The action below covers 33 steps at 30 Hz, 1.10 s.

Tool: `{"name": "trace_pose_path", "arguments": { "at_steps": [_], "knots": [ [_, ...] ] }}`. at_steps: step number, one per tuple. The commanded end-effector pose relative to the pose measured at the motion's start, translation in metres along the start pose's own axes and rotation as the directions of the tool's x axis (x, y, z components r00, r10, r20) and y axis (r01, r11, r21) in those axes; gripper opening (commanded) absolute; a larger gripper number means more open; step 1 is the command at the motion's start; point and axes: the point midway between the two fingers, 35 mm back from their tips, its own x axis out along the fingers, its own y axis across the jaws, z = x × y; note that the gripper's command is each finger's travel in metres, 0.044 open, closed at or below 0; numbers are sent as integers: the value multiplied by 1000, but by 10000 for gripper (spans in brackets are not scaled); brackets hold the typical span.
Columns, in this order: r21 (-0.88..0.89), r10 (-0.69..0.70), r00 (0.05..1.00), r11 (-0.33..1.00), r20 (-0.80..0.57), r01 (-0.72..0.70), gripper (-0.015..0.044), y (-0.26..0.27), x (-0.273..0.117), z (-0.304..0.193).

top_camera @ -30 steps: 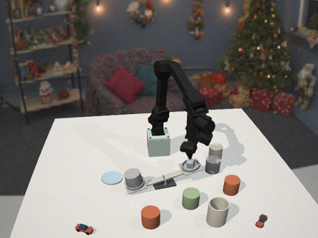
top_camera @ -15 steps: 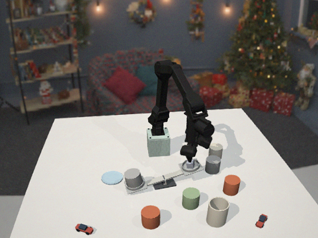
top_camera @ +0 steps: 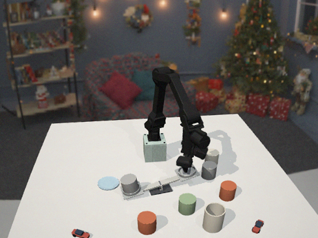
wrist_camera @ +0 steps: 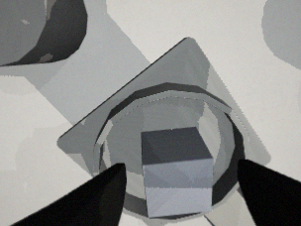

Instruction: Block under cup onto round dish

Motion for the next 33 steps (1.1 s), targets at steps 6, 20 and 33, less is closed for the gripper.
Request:
{"name": "trace_pose_path", "arguments": {
  "at_steps": [6,20,33],
  "knots": [
    [-5,11,1000,1000,-7,-11,234,3,13,-3],
    [-5,10,1000,1000,-7,-11,43,2,9,-2],
    [-5,10,1000,1000,-7,-10,0,1,-73,-1]
  ]
}}
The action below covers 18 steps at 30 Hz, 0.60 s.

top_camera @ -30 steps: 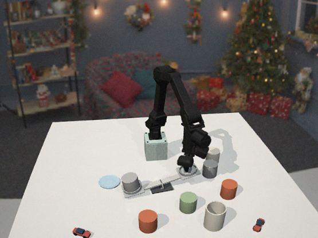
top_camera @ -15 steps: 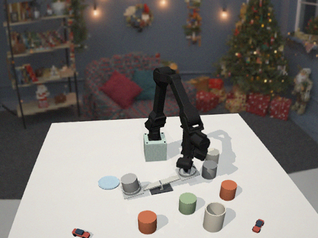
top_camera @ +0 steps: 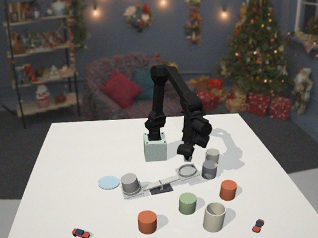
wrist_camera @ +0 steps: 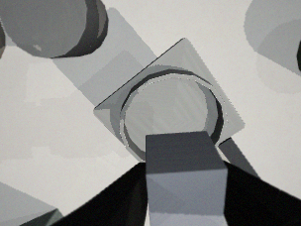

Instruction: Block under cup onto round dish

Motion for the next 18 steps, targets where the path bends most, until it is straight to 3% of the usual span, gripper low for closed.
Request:
{"name": "trace_pose_path", "arguments": {
  "at_steps": [1,18],
  "knots": [
    [-5,-5,1000,1000,9,5,0,1,-24,-1],
    [0,-22,1000,1000,11,22,0,-51,-12,-41]
  ]
}}
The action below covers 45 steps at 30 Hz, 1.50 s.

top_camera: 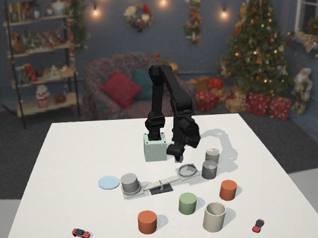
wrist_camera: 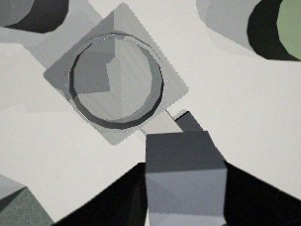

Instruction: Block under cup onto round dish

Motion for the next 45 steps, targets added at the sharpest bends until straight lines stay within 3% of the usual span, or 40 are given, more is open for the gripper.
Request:
{"name": "trace_pose_path", "arguments": {
  "at_steps": [1,24,45],
  "knots": [
    [1,0,1000,1000,0,0,0,-13,6,-13],
    [15,-21,1000,1000,-8,21,0,-76,35,-121],
    [42,-23,999,999,-40,24,0,-88,60,-239]
  ]
}}
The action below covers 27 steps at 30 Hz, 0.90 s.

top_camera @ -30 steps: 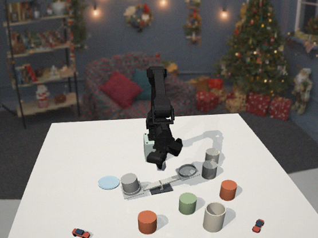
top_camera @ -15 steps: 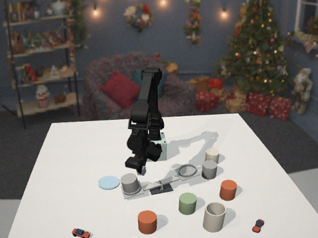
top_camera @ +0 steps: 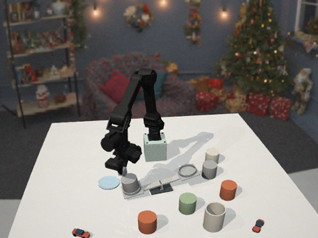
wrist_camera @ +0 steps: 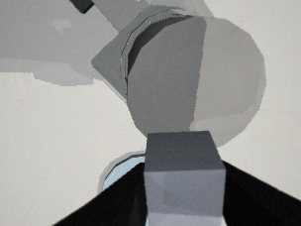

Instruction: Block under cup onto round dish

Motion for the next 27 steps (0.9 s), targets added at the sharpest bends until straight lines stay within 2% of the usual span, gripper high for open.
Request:
{"name": "trace_pose_path", "arguments": {
  "at_steps": [1,14,20,27],
  "knots": [
    [-5,12,1000,1000,-6,-12,0,4,7,-19],
    [-50,41,999,998,-2,-42,0,22,30,-90],
    [-52,43,999,998,-2,-43,0,24,37,-93],
    [-52,43,999,998,-2,-43,0,26,70,-93]
  ]
}}
